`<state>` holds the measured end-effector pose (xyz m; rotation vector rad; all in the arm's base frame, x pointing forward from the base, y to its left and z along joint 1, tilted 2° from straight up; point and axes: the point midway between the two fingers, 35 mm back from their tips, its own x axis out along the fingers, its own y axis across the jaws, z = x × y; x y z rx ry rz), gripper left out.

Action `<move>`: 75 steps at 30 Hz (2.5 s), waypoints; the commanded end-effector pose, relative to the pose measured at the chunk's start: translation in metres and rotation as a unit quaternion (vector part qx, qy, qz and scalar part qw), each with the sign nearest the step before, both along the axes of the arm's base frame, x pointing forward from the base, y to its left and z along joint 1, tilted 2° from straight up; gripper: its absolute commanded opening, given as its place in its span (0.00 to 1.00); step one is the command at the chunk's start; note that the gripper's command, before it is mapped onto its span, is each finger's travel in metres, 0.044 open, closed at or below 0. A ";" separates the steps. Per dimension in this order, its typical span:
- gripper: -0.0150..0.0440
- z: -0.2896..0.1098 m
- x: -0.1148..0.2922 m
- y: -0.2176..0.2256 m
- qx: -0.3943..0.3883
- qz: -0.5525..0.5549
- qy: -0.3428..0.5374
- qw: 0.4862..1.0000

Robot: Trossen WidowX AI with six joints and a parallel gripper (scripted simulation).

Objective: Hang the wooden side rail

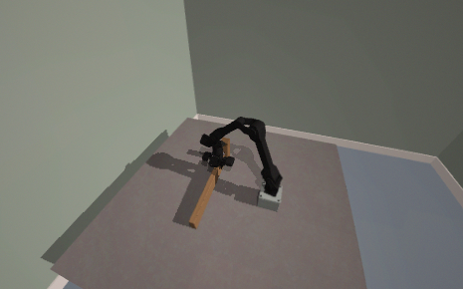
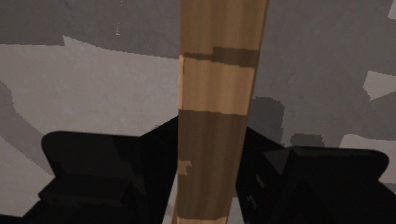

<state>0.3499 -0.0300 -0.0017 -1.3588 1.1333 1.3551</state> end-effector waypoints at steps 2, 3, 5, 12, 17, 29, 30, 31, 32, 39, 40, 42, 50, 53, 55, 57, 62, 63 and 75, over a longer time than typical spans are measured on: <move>0.25 0.005 0.005 -0.001 -0.002 0.002 -0.009 1.000; 0.25 0.005 0.005 -0.001 -0.002 0.002 -0.009 1.000; 0.25 0.005 0.005 -0.002 -0.002 0.002 -0.009 1.000; 0.25 0.005 0.005 -0.002 -0.002 0.002 -0.009 1.000; 0.25 0.005 0.006 -0.003 -0.002 0.002 -0.009 1.000; 0.25 0.005 0.006 -0.004 -0.002 0.002 -0.009 1.000; 0.25 0.005 0.006 -0.004 -0.002 0.002 -0.009 1.000; 0.25 0.005 0.006 -0.004 -0.002 0.002 -0.009 1.000; 0.25 0.005 0.006 -0.005 -0.002 0.002 -0.009 1.000; 0.25 0.005 0.006 -0.005 -0.002 0.002 -0.009 1.000; 0.25 0.006 0.006 -0.005 -0.002 0.002 -0.009 1.000; 0.25 0.006 0.006 -0.005 -0.002 0.002 -0.009 1.000; 0.25 0.006 0.007 -0.006 -0.002 0.002 -0.009 1.000; 0.25 0.006 0.007 -0.007 -0.002 0.002 -0.009 1.000; 0.25 0.006 0.007 -0.007 -0.002 0.002 -0.009 1.000; 0.25 0.005 0.006 -0.007 -0.002 0.002 -0.009 1.000; 0.25 0.005 0.006 -0.008 -0.002 0.002 -0.009 1.000; 0.25 0.005 0.006 -0.008 -0.002 0.002 -0.009 1.000; 0.25 0.005 0.008 -0.009 -0.002 0.002 -0.009 1.000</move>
